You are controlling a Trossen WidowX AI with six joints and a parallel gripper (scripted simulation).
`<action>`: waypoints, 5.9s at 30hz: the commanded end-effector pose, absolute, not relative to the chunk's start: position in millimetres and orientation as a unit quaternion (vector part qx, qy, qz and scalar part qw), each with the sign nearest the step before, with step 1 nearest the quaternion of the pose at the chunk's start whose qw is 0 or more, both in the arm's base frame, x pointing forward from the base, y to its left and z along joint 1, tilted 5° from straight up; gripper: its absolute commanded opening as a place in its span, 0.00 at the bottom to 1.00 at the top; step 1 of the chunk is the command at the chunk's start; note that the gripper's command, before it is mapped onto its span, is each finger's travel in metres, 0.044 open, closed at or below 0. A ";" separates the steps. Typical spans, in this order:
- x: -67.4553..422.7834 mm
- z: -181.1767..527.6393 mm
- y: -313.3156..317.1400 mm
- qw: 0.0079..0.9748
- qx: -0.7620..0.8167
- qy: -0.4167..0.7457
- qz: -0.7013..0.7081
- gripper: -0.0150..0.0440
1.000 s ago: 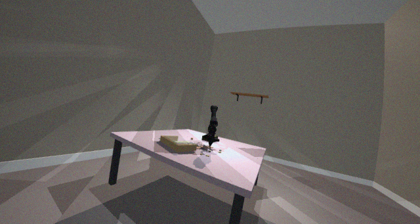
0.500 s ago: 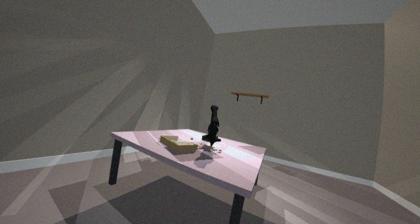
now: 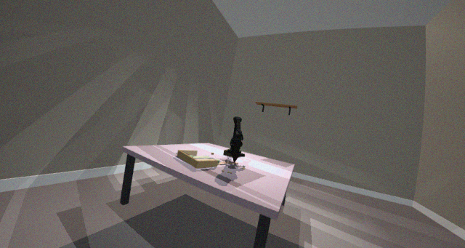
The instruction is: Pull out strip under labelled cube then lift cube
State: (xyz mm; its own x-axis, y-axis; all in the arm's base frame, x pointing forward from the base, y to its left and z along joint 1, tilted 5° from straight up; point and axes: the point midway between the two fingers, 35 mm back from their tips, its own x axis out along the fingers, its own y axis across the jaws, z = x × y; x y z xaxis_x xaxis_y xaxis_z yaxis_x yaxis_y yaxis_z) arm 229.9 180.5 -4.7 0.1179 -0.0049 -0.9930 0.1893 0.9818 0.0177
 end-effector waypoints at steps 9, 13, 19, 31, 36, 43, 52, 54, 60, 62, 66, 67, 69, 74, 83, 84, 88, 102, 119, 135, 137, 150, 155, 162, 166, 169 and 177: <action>222.6 -8.6 178.5 0.737 0.066 0.669 -0.067 0.25; 229.5 4.6 181.2 0.743 0.069 0.663 -0.065 0.25; 226.4 38.7 181.4 0.738 0.066 0.669 -0.067 0.25; 274.0 47.1 169.8 0.739 0.070 0.667 -0.071 0.74; 293.5 52.2 164.8 0.739 0.070 0.666 -0.071 0.97; 321.2 59.4 158.3 0.740 0.070 0.665 -0.071 1.00; 356.5 68.4 150.8 0.742 0.070 0.663 -0.071 1.00; 364.4 70.3 149.3 0.742 0.070 0.663 -0.071 1.00; 388.3 76.2 145.2 0.743 0.069 0.662 -0.071 1.00; 396.4 78.0 143.9 0.743 0.069 0.662 -0.071 1.00; 412.5 81.7 141.7 0.743 0.069 0.661 -0.071 1.00; 416.9 82.6 141.3 0.744 0.069 0.661 -0.071 1.00; 423.8 84.0 140.5 0.744 0.069 0.661 -0.071 1.00; 429.9 82.9 139.8 0.744 0.069 0.661 -0.071 0.87; 432.5 68.5 139.9 0.744 0.069 0.661 -0.071 0.68; 432.8 66.9 139.9 0.744 0.069 0.661 -0.071 0.68; 433.8 60.4 139.8 0.744 0.069 0.661 -0.071 0.68; 436.4 37.7 139.5 0.744 0.069 0.661 -0.071 0.68; 436.9 32.9 138.8 0.744 0.070 0.660 -0.074 0.48; 403.6 54.3 129.4 0.743 0.069 0.661 -0.073 0.25; 396.1 58.1 127.2 0.743 0.069 0.662 -0.073 0.25; 360.6 67.2 116.7 0.742 0.068 0.663 -0.072 0.25; 344.0 66.2 111.6 0.741 0.068 0.664 -0.072 0.25; 320.1 63.2 104.1 0.741 0.068 0.665 -0.073 0.25; 306.2 60.8 99.5 0.740 0.068 0.665 -0.073 0.25; 295.7 58.5 96.0 0.740 0.067 0.665 -0.073 0.25; 286.0 71.2 93.6 0.740 0.067 0.666 -0.073 0.25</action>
State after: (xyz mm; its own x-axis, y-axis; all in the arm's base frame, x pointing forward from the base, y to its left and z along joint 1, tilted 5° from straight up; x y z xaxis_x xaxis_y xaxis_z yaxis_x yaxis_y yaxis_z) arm 286.2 92.5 57.1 0.0862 -0.0282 -0.9959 0.1942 0.9809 -0.0110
